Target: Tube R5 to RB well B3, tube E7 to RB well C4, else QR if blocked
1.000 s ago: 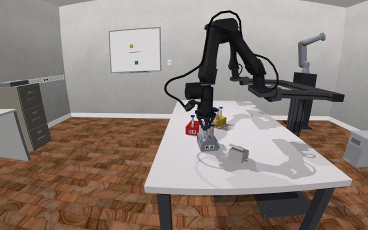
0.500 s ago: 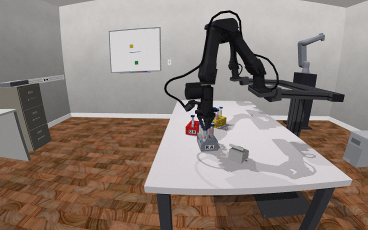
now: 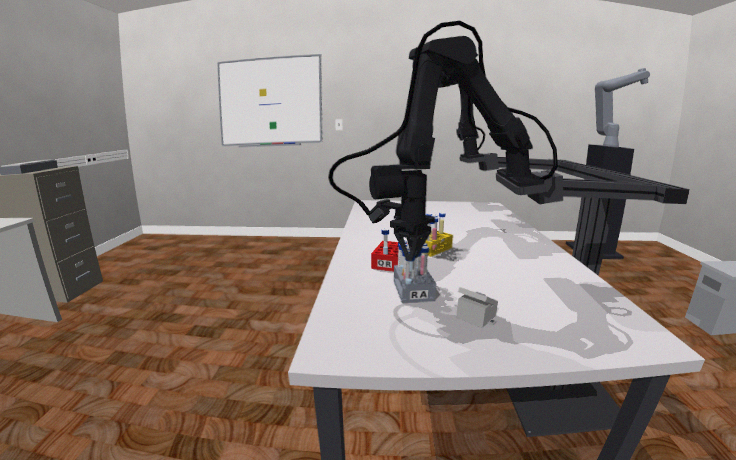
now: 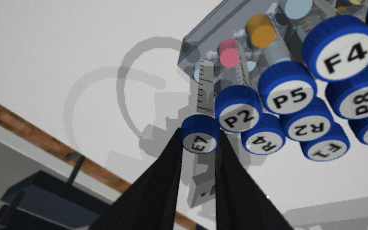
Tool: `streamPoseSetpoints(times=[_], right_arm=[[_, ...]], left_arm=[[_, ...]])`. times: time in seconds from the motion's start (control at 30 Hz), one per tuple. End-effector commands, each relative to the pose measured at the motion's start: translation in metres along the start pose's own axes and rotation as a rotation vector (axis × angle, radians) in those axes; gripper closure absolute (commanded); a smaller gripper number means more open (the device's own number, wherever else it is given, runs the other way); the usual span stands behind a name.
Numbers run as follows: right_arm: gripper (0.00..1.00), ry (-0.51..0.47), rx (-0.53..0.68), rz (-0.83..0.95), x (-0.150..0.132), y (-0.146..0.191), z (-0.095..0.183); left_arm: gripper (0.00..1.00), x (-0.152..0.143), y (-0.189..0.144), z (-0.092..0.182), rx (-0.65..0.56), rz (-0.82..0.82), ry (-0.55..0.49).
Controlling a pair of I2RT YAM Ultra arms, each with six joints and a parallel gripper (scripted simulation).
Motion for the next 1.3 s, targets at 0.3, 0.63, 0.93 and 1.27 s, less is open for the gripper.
streamPoseSetpoints(times=[0.3,0.63,0.93,1.27], right_arm=[[1.0,-0.051,-0.019,-0.008,0.025,-0.006,0.012],[1.0,-0.051,-0.019,-0.008,0.025,-0.006,0.012],[1.0,-0.051,-0.019,-0.008,0.025,-0.006,0.012],[1.0,-0.051,-0.019,-0.008,0.025,-0.006,0.012]], left_arm=[[1.0,0.0,0.0,0.009,0.002,0.004,-0.009],[1.0,-0.001,0.001,0.011,0.003,0.005,-0.009],[1.0,-0.004,-0.001,0.016,-0.002,0.007,-0.007],[1.0,-0.003,-0.002,0.024,-0.002,0.004,-0.007]])
Point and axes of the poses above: on each arm, the point where the finger pads meet when closed, its own z axis back along the fingers, its own y axis across the jaws, x = y × z, the point moved 1 cm from there along z, back along the fingers, and after that the axes turned 4 degrees about -z, right-handed, at the moved point
